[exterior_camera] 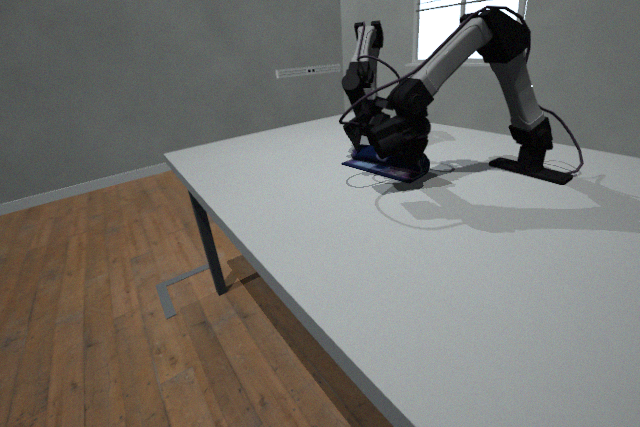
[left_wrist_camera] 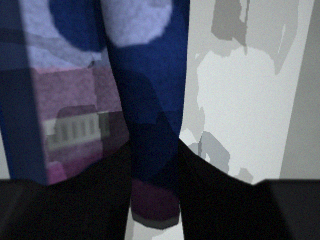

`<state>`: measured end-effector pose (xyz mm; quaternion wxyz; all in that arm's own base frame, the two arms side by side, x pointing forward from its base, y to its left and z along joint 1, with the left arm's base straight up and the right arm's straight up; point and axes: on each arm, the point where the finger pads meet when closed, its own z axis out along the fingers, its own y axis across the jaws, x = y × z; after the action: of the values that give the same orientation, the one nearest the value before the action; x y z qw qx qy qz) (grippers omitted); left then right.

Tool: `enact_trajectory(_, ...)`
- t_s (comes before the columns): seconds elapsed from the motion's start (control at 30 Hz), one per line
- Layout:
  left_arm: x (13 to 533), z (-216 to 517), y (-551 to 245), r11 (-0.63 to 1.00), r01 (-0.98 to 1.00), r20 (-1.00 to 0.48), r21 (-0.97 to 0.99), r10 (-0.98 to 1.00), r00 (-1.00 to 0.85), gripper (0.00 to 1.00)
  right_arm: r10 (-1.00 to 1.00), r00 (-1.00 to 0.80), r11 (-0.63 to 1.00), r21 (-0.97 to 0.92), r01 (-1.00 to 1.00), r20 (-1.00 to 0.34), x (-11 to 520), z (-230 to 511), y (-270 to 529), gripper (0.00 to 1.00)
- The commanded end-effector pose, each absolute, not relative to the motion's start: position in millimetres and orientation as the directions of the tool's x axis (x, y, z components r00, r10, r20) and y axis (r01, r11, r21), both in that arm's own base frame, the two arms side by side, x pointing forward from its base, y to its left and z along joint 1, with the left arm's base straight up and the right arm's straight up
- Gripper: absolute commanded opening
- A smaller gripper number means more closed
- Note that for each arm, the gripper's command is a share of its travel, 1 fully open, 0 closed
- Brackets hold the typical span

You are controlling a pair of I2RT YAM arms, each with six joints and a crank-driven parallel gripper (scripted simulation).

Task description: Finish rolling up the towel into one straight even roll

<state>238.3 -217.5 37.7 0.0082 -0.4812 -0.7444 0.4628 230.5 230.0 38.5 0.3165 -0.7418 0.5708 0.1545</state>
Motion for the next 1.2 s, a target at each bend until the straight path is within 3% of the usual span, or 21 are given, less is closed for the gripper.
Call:
enact_trajectory(0.0, 237.6, 35.0, -218.1, 0.102, 0.7, -0.431, -0.707, 0.723, -0.54, 0.31, -0.723, 0.335, -0.144, -0.342, -0.929, -0.604, 237.8, 32.6, 241.4, 0.98)
enact_trajectory(0.17, 237.6, 35.0, -218.1, 0.102, 0.7, -0.431, -0.707, 0.723, -0.54, 0.31, -0.723, 0.335, -0.144, -0.342, -0.929, -0.604, 241.0, 29.2, 247.5, 0.98)
enact_trajectory(0.4, 237.6, 35.0, -218.1, 0.102, 0.7, -0.431, -0.707, 0.723, -0.54, 0.31, -0.723, 0.335, -0.144, -0.342, -0.929, -0.604, 241.0, 29.2, 247.5, 0.68)
enact_trajectory(0.47, 237.6, 35.0, -218.1, 0.102, 0.7, -0.431, -0.707, 0.723, -0.54, 0.31, -0.723, 0.335, -0.144, -0.342, -0.929, -0.604, 241.0, 29.2, 247.5, 0.68)
enact_trajectory(0.63, 237.6, 35.0, -218.1, 0.102, 0.7, -0.431, -0.707, 0.723, -0.54, 0.31, -0.723, 0.335, -0.144, -0.342, -0.929, -0.604, 241.0, 29.2, 247.5, 0.47)
enact_trajectory(1.17, 237.6, 35.0, -218.1, 0.102, 0.7, -0.431, -0.707, 0.723, -0.54, 0.31, -0.723, 0.335, -0.144, -0.342, -0.929, -0.604, 241.0, 29.2, 247.5, 0.34)
